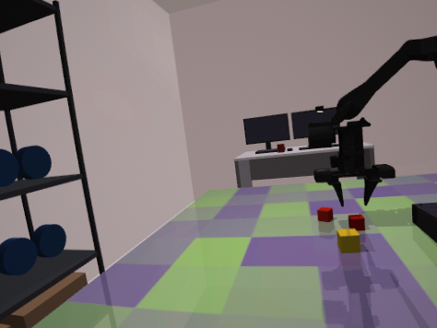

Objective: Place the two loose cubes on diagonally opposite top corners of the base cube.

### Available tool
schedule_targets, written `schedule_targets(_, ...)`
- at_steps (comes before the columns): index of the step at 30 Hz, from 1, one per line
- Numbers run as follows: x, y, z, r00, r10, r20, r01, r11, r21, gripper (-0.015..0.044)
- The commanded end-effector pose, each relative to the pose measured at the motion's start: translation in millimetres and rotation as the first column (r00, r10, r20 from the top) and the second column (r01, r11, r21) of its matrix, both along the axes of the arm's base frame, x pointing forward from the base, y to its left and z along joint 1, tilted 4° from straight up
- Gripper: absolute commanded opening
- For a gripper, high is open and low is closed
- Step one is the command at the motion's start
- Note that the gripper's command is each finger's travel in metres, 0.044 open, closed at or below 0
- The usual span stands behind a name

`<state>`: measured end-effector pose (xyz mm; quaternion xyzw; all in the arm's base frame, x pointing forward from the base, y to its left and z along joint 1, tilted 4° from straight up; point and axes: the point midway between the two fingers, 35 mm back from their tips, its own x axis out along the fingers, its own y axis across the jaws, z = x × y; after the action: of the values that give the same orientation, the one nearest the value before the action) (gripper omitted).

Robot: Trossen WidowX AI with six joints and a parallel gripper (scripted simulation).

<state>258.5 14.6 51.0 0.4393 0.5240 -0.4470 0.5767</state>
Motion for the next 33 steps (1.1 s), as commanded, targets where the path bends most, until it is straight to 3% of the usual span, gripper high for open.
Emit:
schedule_targets(1, -3, -2, -13, 1.0, 0.003, -0.016, -0.003, 1.0, -0.005, 0.0265)
schedule_targets(26, -2, -4, -46, 1.0, 0.003, -0.016, -0.003, 1.0, -0.005, 0.0265)
schedule_targets(32, -2, -4, -46, 1.0, 0.003, -0.016, -0.003, 1.0, -0.005, 0.0107)
schedule_targets(33, -2, -4, -46, 1.0, 0.003, -0.016, -0.003, 1.0, -0.005, 0.0105)
